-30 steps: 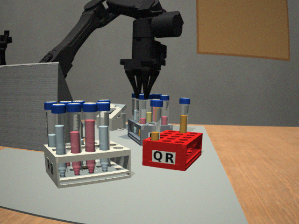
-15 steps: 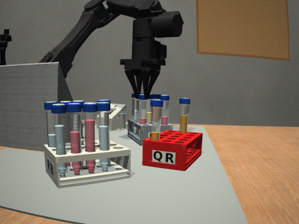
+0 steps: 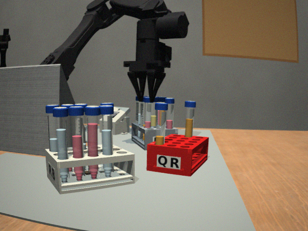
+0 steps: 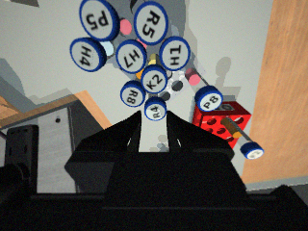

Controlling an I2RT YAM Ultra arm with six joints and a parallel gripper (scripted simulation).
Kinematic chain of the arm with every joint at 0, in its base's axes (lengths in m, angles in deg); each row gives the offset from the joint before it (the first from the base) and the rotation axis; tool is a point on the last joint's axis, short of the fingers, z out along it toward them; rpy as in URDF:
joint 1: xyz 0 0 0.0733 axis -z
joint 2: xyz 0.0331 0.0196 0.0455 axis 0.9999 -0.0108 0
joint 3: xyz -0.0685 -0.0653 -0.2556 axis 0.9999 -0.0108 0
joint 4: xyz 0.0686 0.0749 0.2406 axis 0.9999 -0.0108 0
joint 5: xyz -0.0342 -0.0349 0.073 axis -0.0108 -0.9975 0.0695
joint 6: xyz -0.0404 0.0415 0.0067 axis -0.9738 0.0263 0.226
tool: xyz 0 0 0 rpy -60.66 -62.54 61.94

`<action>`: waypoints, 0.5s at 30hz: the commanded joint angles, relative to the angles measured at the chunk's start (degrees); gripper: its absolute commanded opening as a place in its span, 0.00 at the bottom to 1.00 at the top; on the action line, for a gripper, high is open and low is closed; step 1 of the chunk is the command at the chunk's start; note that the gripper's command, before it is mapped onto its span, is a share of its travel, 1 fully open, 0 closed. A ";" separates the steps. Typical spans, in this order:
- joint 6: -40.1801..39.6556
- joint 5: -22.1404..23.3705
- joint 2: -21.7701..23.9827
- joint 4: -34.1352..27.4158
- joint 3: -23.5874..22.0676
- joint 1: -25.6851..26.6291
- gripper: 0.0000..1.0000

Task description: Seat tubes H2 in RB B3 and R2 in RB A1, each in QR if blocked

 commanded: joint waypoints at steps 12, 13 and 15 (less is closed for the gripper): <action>-2.25 -0.96 1.28 -3.98 3.21 2.46 0.30; -2.68 -1.07 1.51 -4.67 3.58 2.80 0.30; -3.56 -1.29 1.72 -6.07 4.24 3.51 0.30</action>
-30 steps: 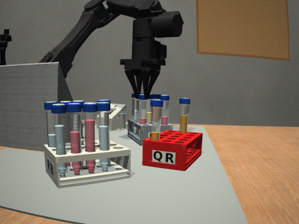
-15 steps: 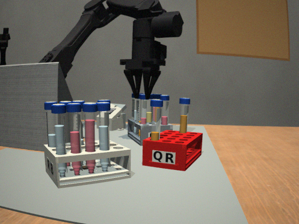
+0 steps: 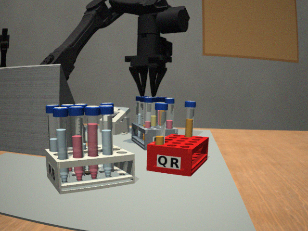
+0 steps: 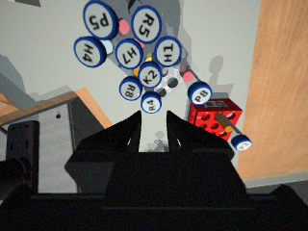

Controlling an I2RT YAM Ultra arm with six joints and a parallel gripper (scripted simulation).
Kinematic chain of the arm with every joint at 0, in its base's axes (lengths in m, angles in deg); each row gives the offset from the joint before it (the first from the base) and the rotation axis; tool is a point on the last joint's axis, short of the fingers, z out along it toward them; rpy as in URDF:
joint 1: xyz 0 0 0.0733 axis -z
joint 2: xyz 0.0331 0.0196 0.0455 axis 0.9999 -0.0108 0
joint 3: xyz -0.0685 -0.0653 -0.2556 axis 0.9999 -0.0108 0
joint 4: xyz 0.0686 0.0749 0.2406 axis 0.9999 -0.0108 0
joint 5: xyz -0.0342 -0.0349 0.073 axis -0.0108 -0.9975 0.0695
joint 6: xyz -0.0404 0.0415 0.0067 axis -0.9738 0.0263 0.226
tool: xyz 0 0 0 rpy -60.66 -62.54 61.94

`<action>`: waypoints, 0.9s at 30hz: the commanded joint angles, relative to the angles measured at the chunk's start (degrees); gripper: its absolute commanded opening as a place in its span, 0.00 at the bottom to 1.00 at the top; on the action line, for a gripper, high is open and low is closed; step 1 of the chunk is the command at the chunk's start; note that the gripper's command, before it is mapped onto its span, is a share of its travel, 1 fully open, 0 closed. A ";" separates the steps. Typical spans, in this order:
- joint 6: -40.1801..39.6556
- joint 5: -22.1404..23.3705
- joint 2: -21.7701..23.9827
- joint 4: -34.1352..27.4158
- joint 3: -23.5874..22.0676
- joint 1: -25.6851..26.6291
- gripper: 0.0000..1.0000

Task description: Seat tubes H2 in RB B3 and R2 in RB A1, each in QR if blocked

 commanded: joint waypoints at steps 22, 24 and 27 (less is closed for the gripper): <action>-9.20 -2.91 -0.20 -16.48 10.04 8.03 0.30; -9.66 -3.08 -0.46 -17.34 10.85 8.40 0.30; -9.35 -2.63 0.33 -16.79 9.91 7.82 0.30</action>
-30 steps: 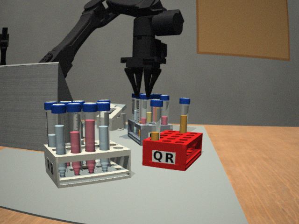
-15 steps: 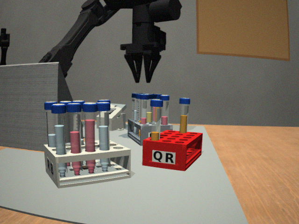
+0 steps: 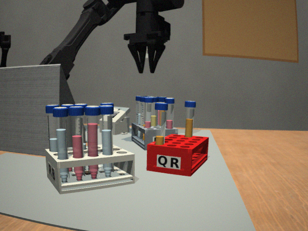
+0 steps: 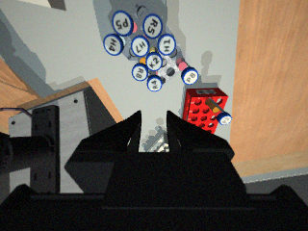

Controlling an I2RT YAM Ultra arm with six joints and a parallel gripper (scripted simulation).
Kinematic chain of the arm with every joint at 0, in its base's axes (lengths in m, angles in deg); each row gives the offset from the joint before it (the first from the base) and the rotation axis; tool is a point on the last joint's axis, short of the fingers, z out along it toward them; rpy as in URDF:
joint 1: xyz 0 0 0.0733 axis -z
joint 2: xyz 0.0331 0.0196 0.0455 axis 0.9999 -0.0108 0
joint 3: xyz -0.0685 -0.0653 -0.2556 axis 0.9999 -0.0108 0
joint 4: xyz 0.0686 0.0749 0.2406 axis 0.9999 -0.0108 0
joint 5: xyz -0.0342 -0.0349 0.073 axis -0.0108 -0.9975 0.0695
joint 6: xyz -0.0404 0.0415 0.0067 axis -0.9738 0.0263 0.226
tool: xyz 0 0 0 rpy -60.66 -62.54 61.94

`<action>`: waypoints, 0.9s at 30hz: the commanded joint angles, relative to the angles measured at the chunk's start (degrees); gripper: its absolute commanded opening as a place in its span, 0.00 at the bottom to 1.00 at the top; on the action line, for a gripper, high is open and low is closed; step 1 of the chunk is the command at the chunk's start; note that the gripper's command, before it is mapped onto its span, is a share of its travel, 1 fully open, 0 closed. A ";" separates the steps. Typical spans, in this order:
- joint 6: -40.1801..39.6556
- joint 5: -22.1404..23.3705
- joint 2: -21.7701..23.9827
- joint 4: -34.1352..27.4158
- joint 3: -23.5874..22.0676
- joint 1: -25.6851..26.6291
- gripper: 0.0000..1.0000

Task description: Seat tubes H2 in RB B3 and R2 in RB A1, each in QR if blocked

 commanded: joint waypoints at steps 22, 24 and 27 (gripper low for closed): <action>24.57 -6.01 -22.30 3.80 10.48 13.26 0.30; 28.07 -6.11 -23.12 2.79 11.22 13.43 0.30; 30.16 -6.12 -21.23 2.12 11.43 12.59 0.30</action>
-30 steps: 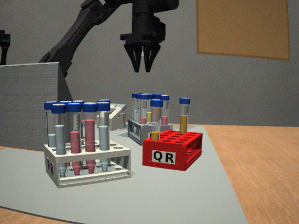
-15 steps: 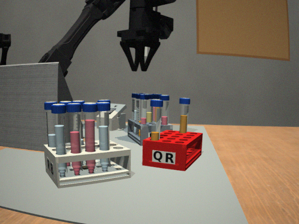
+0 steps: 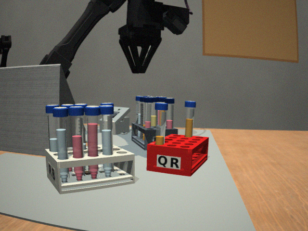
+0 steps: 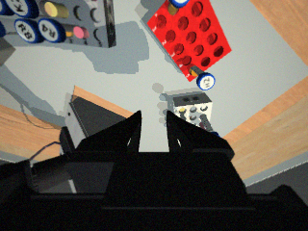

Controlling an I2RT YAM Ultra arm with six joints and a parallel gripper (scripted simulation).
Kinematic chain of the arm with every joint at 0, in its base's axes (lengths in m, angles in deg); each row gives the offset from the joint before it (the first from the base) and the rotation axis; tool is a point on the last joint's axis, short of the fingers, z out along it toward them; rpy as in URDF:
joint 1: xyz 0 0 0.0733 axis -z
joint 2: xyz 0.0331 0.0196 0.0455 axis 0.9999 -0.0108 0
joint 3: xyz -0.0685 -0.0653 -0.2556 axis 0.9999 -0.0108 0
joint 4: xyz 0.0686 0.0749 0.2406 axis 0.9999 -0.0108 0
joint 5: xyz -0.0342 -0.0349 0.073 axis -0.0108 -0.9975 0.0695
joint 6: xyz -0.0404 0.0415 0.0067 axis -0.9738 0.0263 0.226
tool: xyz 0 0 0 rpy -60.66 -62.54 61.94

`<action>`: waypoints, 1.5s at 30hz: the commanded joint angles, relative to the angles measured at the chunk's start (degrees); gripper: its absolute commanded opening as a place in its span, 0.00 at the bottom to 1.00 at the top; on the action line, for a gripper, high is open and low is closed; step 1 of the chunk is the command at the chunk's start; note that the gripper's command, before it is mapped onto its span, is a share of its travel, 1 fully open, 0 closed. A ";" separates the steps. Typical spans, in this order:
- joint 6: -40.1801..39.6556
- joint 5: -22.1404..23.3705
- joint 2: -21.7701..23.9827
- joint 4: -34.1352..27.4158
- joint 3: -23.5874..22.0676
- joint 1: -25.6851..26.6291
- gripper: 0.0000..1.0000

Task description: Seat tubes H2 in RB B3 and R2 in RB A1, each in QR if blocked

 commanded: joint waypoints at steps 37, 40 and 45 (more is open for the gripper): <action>67.75 0.24 1.83 -1.03 1.88 0.10 0.30; 73.36 0.27 1.79 -1.08 1.92 0.11 0.30; 82.81 0.29 1.76 -1.12 1.96 0.12 0.30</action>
